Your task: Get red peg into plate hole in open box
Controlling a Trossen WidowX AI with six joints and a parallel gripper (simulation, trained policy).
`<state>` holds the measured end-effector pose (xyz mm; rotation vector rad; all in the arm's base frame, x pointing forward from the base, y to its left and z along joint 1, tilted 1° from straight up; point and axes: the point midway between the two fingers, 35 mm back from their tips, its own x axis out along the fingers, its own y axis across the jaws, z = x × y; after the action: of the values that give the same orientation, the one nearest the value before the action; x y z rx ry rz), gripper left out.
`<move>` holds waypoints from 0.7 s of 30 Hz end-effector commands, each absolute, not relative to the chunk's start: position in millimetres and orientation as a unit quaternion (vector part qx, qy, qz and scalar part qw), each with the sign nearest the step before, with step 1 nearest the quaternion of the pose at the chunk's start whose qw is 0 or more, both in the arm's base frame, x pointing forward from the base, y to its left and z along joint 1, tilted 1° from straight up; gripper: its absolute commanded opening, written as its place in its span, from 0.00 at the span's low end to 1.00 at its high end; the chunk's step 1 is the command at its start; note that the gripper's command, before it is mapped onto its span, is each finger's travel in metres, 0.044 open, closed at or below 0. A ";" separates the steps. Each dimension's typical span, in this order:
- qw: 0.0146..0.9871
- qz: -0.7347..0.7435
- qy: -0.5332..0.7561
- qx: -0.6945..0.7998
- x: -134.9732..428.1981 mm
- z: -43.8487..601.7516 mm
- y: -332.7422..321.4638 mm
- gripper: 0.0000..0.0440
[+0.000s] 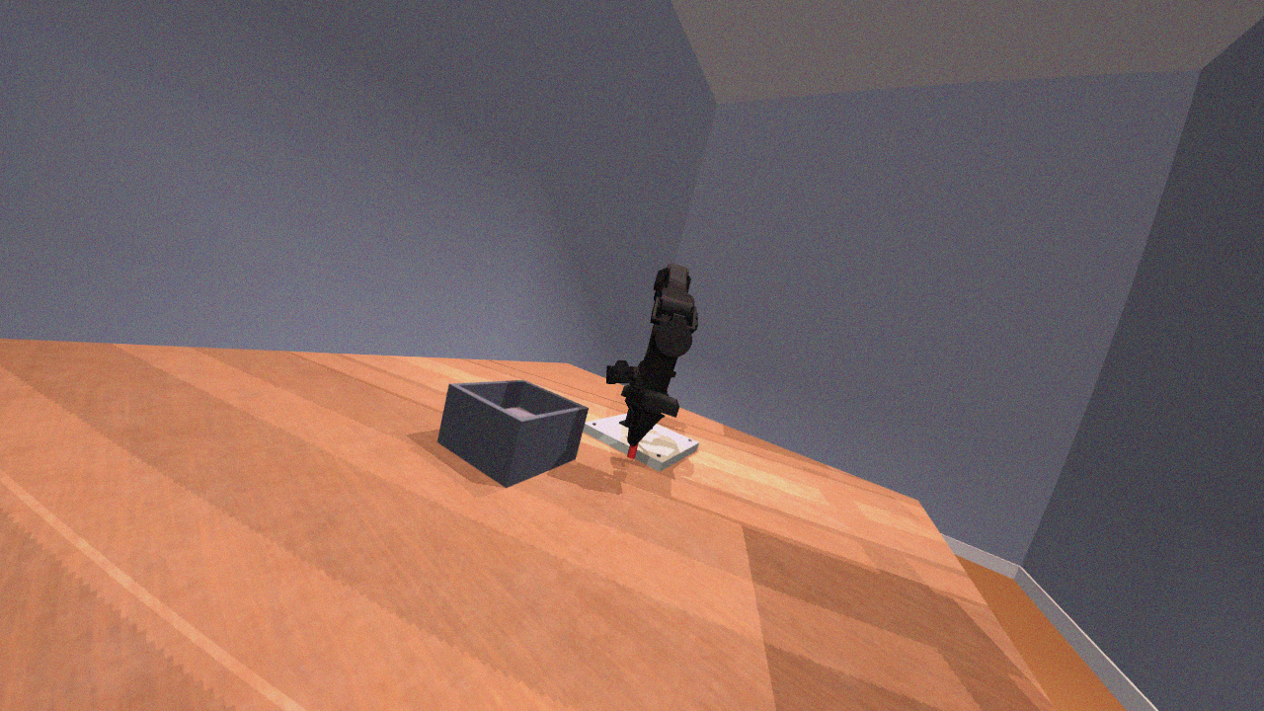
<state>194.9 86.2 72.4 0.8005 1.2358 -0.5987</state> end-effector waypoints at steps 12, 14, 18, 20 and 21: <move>0.752 -0.265 0.497 0.341 232.5 134.2 56.2 0.00; 0.756 -0.269 0.491 0.340 238.1 140.3 49.7 0.00; 0.758 -0.281 0.479 0.342 248.3 147.8 35.4 0.00; 0.758 -0.287 0.474 0.343 253.1 150.3 28.1 0.00; 0.758 -0.290 0.472 0.344 255.4 151.4 24.5 0.00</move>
<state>247.8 34.1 145.0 0.7510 1.0489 -0.6192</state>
